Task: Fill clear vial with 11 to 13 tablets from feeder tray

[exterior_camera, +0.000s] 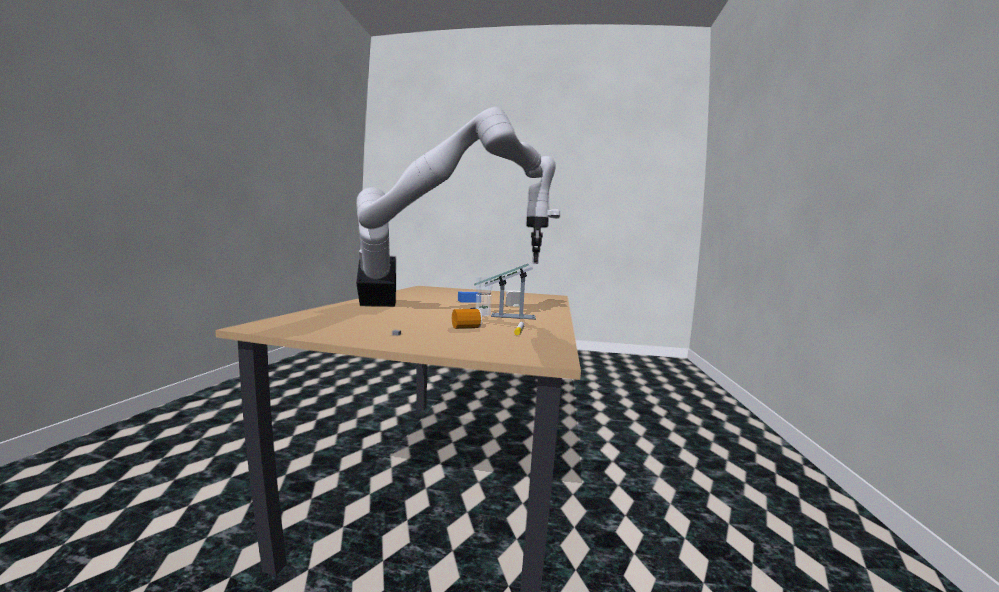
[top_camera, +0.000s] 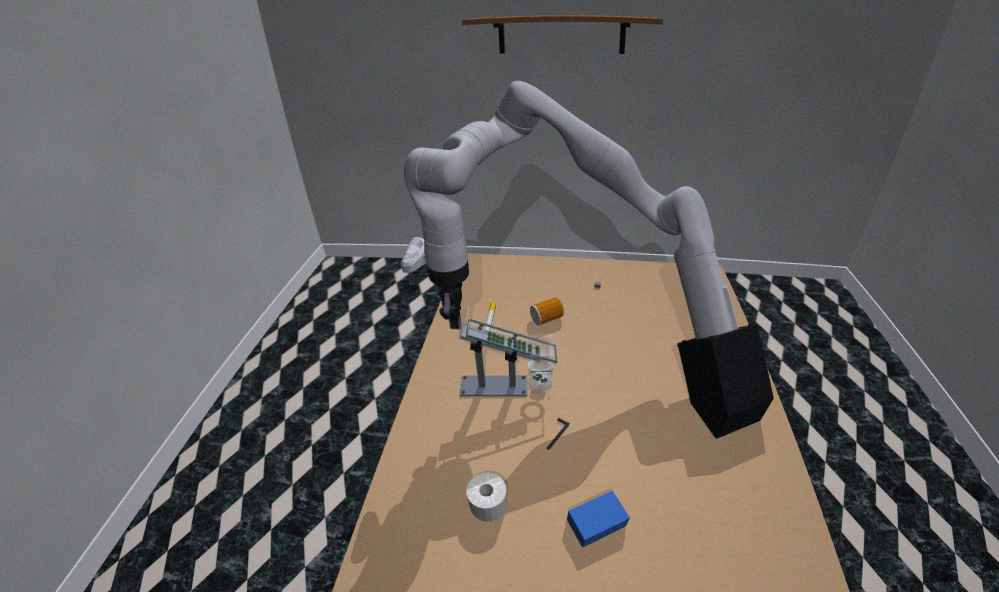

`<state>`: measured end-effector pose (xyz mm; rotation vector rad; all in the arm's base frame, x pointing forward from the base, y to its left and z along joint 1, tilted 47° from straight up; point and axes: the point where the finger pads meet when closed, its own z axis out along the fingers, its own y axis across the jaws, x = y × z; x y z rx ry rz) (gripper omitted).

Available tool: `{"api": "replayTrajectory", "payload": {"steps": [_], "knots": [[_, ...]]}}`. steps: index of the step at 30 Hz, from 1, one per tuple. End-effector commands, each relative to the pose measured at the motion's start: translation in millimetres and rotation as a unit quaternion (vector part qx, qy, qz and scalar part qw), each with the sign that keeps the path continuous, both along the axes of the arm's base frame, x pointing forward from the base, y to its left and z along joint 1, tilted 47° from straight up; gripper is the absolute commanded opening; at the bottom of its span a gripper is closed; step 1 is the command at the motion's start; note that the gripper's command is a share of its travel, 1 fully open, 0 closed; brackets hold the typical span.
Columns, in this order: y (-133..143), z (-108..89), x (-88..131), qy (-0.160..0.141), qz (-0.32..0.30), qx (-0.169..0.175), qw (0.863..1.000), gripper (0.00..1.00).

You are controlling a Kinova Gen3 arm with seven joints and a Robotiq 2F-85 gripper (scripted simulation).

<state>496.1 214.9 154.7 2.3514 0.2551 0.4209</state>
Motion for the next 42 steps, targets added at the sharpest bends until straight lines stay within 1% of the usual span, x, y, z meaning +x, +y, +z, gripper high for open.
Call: {"api": "replayTrajectory", "payload": {"steps": [1, 6, 10, 12, 16, 19, 32, 42], "knots": [[-6.4, -2.8, -8.0, 0.006, -0.001, -0.005, 1.0, 0.0], [-5.5, -2.0, -6.8, 0.006, -0.001, -0.005, 1.0, 0.0], [2.1, 4.8, 3.5, 0.006, -0.001, -0.005, 1.0, 0.0], [2.1, 4.8, 3.5, 0.006, -0.001, -0.005, 1.0, 0.0], [10.5, 12.3, 14.9, 0.006, -0.001, -0.005, 1.0, 0.0], [12.8, 14.3, 17.9, 0.006, -0.001, -0.005, 1.0, 0.0], [11.5, 13.2, 16.2, 0.006, -0.001, -0.005, 1.0, 0.0], [-4.0, -0.6, -4.7, 0.006, -0.001, -0.005, 1.0, 0.0]]}}
